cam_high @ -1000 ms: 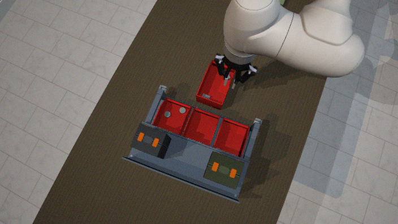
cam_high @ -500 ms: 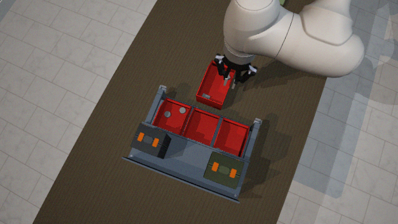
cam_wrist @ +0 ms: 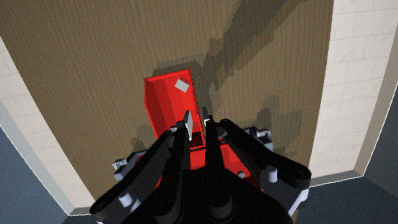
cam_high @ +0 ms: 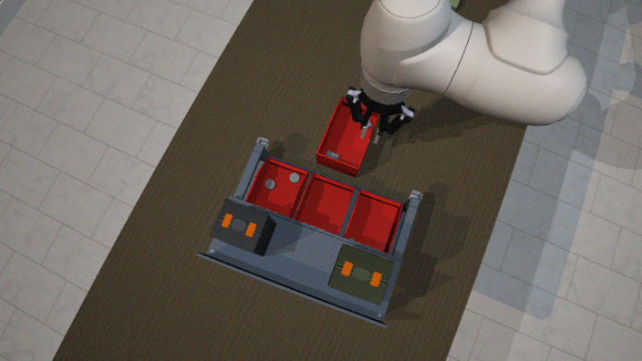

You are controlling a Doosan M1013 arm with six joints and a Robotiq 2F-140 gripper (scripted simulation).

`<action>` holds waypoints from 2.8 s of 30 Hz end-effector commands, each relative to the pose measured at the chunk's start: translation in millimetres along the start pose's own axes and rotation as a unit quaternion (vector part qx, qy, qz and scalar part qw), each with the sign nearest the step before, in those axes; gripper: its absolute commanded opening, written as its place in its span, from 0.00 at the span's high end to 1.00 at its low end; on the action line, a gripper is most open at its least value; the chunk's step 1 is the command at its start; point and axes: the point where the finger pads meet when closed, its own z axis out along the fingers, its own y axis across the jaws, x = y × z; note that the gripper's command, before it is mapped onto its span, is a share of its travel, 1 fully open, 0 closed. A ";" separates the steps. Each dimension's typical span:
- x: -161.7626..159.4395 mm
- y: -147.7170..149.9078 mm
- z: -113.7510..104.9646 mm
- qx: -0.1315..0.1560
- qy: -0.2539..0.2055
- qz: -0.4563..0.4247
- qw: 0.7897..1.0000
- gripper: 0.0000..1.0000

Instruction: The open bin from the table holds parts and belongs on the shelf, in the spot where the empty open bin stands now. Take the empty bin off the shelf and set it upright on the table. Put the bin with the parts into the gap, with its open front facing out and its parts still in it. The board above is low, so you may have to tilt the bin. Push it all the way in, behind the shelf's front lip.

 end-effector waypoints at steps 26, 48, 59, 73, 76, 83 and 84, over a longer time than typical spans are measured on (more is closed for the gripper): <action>0.0 0.0 34.1 0.000 0.000 0.000 1.000 0.76; 0.0 0.0 41.8 0.000 0.000 0.000 1.000 0.76; 0.0 0.0 41.8 0.000 0.000 0.000 1.000 0.90; 0.0 0.0 41.8 0.000 0.000 0.000 1.000 0.90; 0.0 0.0 41.8 0.000 0.000 0.000 1.000 0.90; 0.0 0.0 41.8 0.000 0.000 0.000 1.000 0.90; 0.0 0.0 41.8 0.000 0.000 0.000 1.000 0.90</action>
